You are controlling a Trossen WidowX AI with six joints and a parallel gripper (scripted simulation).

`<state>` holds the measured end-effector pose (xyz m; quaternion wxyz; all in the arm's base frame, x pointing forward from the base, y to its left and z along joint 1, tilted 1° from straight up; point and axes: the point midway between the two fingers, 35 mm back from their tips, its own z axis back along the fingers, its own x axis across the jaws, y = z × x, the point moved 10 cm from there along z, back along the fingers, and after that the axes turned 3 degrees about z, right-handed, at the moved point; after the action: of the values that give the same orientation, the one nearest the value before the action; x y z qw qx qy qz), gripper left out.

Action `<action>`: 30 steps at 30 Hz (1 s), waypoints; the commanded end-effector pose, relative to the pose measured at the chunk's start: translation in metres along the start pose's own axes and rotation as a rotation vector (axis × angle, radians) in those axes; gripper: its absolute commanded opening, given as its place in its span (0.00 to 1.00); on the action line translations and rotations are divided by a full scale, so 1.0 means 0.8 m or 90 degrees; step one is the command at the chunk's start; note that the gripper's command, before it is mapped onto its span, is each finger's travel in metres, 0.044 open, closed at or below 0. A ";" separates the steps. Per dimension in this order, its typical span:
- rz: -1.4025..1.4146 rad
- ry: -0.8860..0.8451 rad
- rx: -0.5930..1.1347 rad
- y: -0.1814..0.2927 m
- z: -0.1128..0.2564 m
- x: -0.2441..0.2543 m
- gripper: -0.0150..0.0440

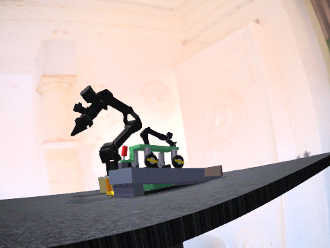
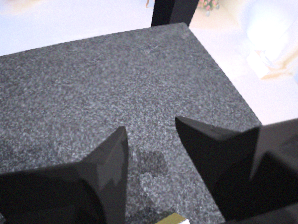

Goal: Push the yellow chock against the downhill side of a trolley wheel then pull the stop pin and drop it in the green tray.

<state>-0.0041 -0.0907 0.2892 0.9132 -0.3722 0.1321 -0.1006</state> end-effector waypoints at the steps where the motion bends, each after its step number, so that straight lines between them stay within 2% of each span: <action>1: 0.003 -0.061 0.049 -0.012 -0.013 0.027 0.58; 15: 0.031 -0.178 0.251 -0.011 -0.051 0.128 0.58; 30: 0.072 -0.180 0.477 0.043 -0.070 0.233 0.58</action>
<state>0.1386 -0.1580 0.2074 0.9975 -0.0537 -0.0204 -0.0405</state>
